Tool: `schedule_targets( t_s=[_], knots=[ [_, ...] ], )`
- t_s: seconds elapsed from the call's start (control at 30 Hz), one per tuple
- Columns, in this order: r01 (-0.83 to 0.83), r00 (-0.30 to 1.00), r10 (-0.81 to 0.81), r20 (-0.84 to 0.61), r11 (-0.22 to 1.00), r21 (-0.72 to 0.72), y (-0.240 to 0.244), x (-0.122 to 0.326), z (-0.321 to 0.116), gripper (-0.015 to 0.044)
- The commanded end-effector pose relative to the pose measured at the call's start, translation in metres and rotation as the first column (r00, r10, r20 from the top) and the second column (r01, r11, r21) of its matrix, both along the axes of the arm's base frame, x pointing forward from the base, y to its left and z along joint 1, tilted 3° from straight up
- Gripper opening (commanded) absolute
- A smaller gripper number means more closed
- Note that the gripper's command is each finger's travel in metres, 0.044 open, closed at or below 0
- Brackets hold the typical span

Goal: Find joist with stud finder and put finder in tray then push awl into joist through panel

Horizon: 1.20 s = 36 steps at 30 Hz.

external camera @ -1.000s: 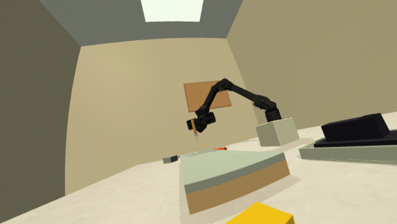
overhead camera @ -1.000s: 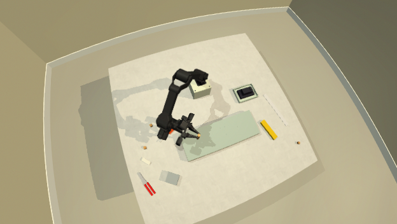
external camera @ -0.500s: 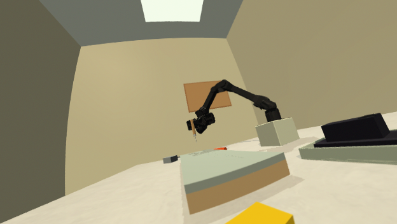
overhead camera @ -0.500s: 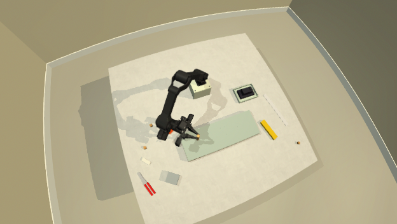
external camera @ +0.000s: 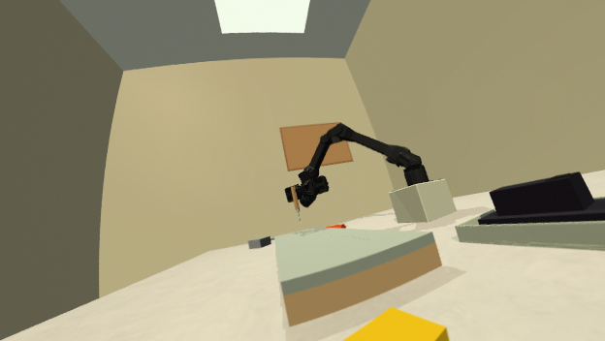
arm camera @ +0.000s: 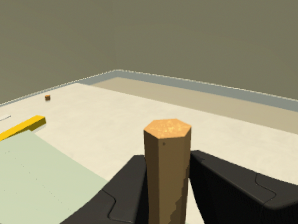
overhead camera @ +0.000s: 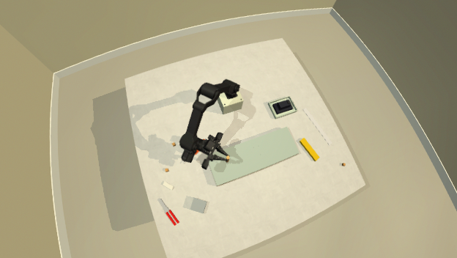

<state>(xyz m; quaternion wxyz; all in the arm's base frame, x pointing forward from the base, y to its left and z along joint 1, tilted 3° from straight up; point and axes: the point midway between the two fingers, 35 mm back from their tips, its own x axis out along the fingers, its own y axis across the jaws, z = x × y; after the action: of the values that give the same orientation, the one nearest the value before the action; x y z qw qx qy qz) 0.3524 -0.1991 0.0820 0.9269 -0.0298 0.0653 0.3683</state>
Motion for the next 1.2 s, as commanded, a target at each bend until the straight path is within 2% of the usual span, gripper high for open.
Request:
schedule_targets(
  t_s=[0.0,1.17],
  knots=[
    [0.004,1.0,-0.004,0.01,1.0,0.002,-0.001,0.0,-0.003,0.0],
    [0.004,1.0,-0.004,0.01,1.0,0.002,-0.002,-0.001,-0.049,0.0]
  ],
)
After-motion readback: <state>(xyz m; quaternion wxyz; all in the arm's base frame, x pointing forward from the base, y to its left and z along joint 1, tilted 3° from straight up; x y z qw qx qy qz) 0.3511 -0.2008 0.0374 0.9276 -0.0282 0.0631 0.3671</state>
